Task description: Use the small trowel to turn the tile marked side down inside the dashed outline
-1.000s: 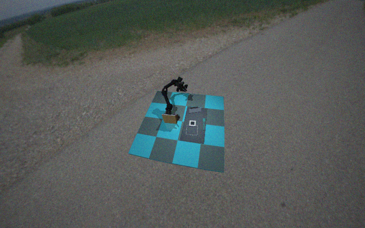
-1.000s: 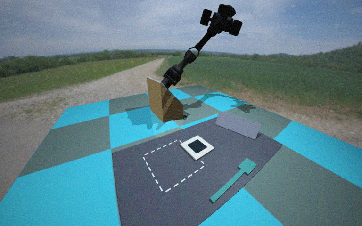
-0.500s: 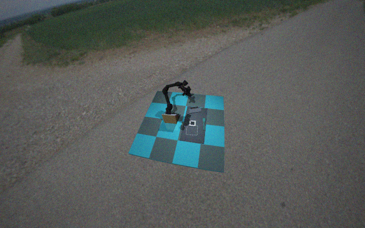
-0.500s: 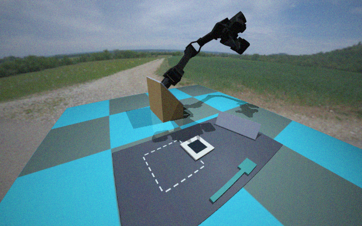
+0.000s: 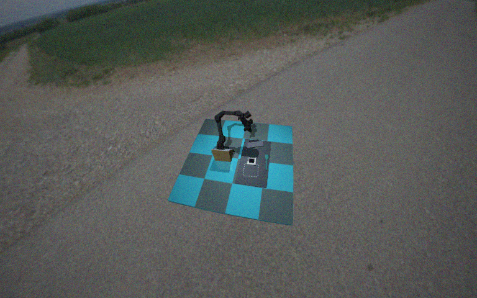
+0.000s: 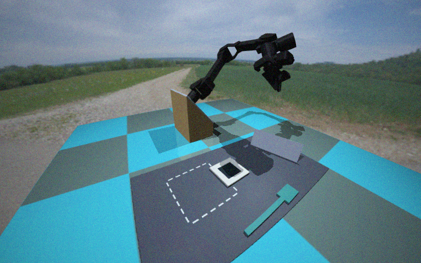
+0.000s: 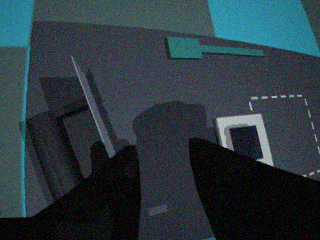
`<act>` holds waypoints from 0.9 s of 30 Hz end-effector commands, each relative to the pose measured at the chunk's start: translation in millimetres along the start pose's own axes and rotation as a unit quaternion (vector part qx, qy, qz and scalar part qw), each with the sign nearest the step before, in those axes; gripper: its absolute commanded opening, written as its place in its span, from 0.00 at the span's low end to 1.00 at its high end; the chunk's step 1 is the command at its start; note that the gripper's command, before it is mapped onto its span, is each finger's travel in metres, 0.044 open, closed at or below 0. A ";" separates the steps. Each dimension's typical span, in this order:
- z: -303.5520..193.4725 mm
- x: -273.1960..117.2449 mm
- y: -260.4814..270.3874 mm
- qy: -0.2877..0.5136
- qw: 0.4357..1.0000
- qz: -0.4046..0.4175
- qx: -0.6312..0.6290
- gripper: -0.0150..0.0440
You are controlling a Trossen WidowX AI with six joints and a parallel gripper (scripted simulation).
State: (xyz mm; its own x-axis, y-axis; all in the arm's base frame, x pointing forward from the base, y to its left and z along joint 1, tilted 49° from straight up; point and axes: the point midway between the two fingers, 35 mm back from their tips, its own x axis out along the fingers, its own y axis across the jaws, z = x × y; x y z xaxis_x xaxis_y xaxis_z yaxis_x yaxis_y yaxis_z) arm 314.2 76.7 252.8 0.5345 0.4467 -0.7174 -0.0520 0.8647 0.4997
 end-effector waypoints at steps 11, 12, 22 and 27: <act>-69.5 65.5 58.6 0.171 0.974 0.134 -0.070 0.42; -75.6 69.1 62.7 0.183 0.970 0.143 -0.074 0.42; -116.8 88.0 87.1 0.261 0.939 0.201 -0.096 0.42; -117.4 92.3 83.6 0.261 0.939 0.201 -0.097 0.42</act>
State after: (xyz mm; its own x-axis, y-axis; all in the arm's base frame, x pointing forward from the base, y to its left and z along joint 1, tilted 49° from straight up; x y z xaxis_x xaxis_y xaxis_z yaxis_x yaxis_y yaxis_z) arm 260.1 216.6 175.2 -0.0367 0.7518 -0.6584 -0.3387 0.6105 0.7160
